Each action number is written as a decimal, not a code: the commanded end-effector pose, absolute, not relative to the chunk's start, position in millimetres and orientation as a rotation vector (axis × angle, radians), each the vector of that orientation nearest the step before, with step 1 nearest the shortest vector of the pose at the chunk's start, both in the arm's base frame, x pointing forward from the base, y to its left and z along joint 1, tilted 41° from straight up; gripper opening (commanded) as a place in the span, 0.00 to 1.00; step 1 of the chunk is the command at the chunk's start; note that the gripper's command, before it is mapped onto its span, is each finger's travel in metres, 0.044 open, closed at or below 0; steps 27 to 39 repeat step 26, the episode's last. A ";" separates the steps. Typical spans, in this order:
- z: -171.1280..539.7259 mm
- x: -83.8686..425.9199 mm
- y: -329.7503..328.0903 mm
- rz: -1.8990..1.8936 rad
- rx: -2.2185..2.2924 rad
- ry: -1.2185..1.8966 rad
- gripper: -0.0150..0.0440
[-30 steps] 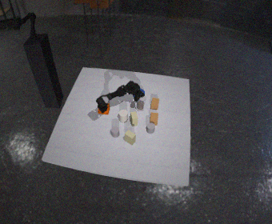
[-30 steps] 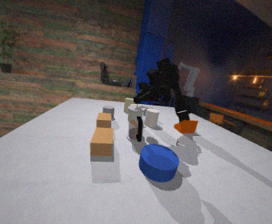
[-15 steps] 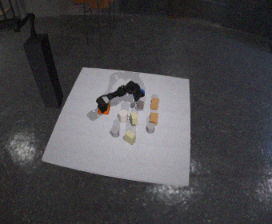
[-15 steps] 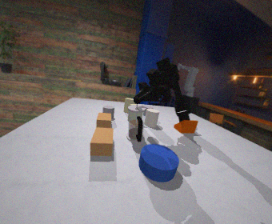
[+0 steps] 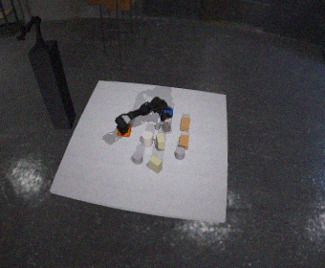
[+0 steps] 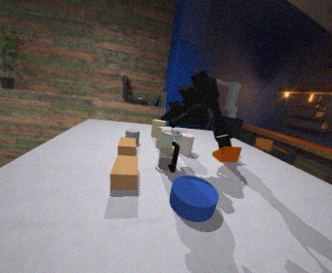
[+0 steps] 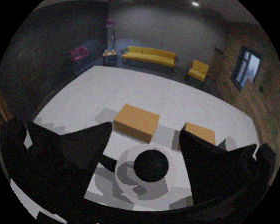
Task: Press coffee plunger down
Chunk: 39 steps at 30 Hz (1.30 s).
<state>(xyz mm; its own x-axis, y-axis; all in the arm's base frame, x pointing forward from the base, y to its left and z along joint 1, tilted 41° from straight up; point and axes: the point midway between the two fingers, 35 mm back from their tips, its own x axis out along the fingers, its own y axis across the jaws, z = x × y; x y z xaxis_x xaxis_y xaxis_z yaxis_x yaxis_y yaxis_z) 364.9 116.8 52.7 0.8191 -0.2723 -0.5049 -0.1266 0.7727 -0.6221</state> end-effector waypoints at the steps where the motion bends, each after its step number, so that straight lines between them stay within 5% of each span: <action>1: 52.4 364.8 117.2 -0.082 -0.693 0.619 1.00; 14: 118.5 347.3 159.6 -0.087 -0.701 0.640 1.00; 39: 117.6 346.0 159.7 -0.087 -0.701 0.640 1.00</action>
